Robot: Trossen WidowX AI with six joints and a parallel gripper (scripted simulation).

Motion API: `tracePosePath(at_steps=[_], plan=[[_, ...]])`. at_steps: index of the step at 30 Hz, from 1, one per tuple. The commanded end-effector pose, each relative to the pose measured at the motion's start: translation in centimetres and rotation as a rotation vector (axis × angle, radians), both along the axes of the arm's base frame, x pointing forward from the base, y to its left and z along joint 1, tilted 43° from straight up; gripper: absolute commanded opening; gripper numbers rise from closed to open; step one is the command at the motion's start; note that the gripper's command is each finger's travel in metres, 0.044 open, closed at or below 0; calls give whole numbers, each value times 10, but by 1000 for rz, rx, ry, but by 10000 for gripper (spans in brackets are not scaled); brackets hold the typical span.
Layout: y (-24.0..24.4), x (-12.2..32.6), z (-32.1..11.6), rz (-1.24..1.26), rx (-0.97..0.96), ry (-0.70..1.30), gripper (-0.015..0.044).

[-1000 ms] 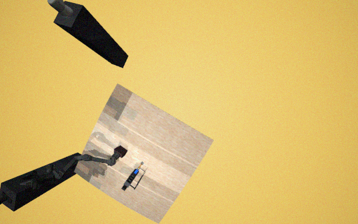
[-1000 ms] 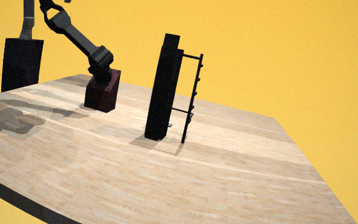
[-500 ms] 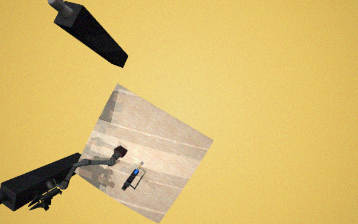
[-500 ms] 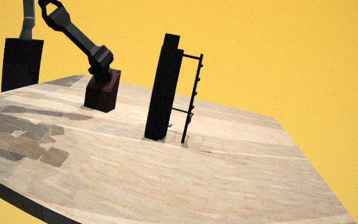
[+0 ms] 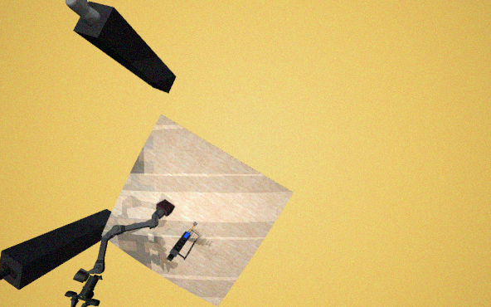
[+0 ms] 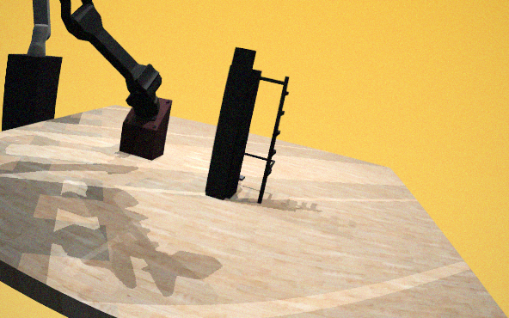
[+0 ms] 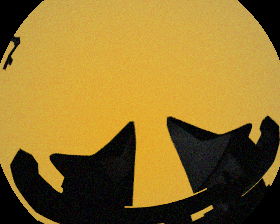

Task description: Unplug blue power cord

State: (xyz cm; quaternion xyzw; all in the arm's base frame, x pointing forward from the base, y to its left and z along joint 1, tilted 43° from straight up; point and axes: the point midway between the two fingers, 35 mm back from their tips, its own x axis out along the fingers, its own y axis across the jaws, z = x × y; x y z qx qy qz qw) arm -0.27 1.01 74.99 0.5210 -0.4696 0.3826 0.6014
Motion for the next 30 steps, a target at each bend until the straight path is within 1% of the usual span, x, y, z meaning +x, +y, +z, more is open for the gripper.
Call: tracePosePath(at_steps=[1,5,7,10,13,17,24,30], plan=[[-20,48,-8,-77,32,113,160],[-33,87,-18,-144,46,212,160],[-42,115,-27,-195,49,289,160],[-54,161,-47,-278,41,422,160],[-62,198,-66,-344,21,535,160],[-71,252,-103,-445,-36,717,160],[-76,339,-187,-614,-227,1060,160],[-63,394,-275,-720,-521,1341,160]])
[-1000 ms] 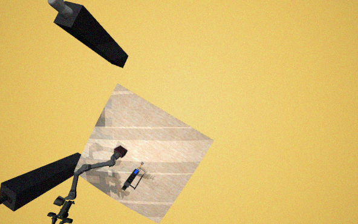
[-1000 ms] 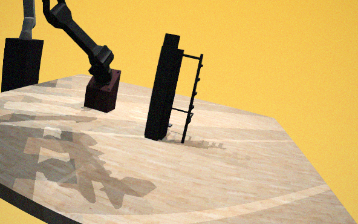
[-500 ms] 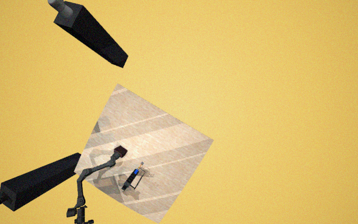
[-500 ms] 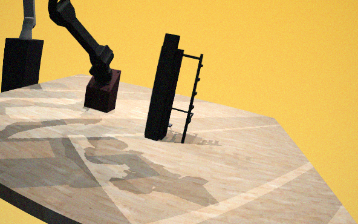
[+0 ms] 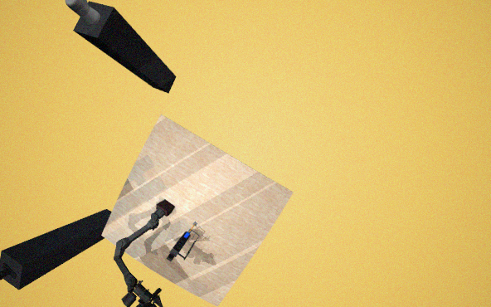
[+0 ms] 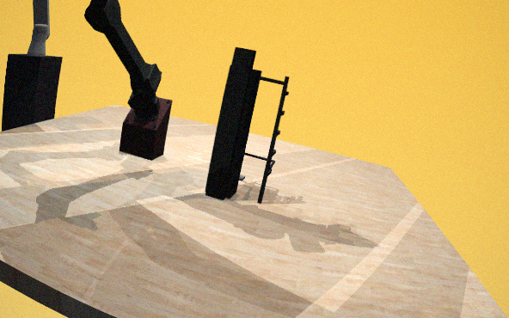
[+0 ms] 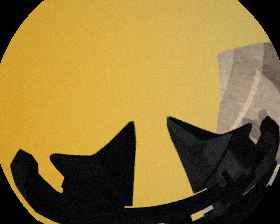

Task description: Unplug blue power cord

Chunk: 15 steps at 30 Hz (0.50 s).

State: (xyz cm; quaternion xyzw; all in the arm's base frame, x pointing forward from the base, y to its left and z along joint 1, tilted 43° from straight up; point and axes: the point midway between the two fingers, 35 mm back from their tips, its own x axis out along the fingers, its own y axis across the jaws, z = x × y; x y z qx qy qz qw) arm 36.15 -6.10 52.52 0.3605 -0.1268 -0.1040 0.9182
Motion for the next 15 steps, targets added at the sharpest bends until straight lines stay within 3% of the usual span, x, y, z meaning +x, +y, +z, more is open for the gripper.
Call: tracePosePath(at_steps=[1,8,15], plan=[[12,37,-66,2,-146,253,160],[32,68,-179,64,-461,685,160],[49,66,-292,219,-834,1118,160]])
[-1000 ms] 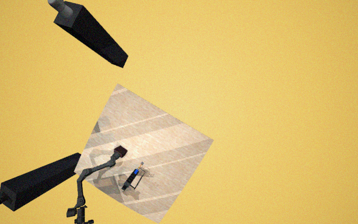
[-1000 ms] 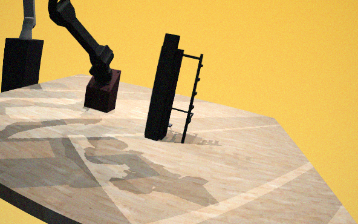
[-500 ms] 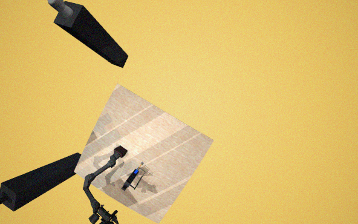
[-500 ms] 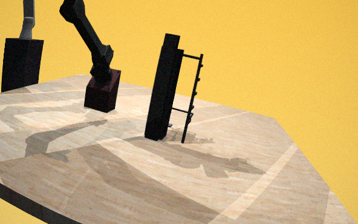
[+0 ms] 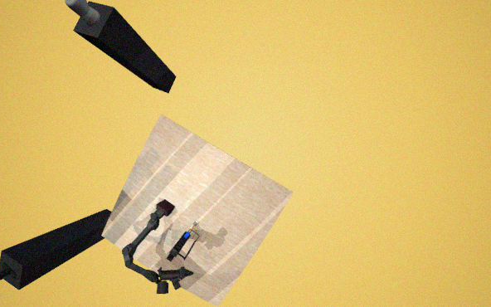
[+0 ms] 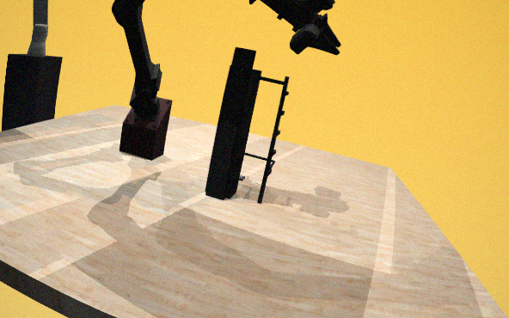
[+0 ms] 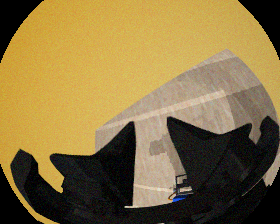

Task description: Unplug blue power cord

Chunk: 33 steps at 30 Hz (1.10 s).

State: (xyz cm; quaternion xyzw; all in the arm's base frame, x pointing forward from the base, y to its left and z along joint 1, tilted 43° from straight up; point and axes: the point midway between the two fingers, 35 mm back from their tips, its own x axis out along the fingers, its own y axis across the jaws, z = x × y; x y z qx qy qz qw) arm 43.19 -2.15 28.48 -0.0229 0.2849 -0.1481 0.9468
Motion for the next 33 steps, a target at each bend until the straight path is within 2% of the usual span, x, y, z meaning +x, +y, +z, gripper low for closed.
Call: tracePosePath(at_steps=[1,10,18,21,33], plan=[[11,-8,-69,123,-194,291,160],[17,-70,-195,535,-618,992,160],[-7,-141,-245,900,-817,1563,160],[-10,-150,-248,954,-834,1637,160],[-12,-150,-247,954,-834,1637,160]])
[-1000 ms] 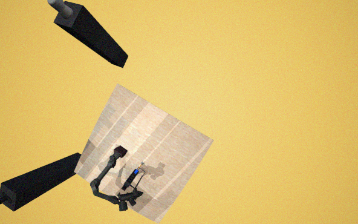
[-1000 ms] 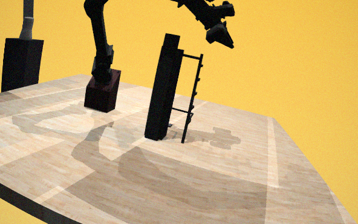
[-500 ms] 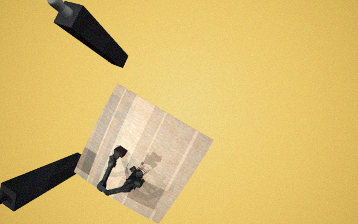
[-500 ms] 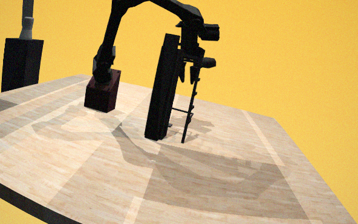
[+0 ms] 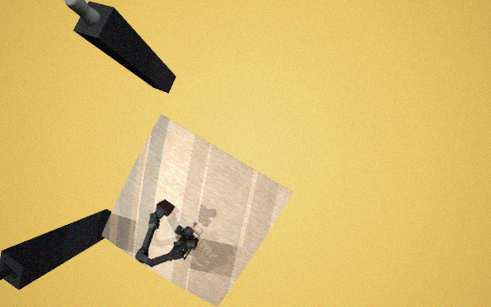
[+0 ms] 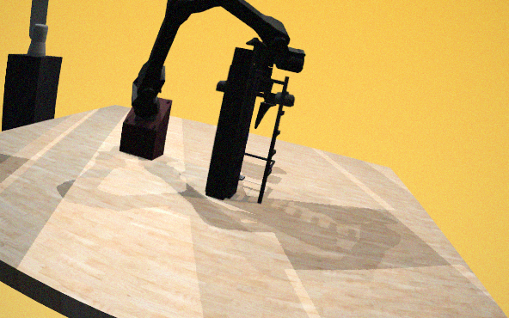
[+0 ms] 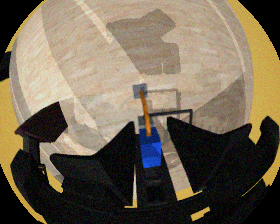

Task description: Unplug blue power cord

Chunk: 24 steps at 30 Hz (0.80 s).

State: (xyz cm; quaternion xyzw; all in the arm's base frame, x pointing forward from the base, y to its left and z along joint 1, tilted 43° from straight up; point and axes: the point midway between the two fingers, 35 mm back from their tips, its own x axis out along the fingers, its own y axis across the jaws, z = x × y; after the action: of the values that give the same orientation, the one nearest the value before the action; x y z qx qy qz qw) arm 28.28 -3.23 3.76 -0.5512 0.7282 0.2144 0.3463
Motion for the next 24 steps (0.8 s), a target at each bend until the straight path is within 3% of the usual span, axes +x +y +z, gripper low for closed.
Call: tracePosePath(at_steps=[1,24], plan=[[-2,-1,1,6,-5,11,160],[-27,-11,25,6,-7,12,160]])
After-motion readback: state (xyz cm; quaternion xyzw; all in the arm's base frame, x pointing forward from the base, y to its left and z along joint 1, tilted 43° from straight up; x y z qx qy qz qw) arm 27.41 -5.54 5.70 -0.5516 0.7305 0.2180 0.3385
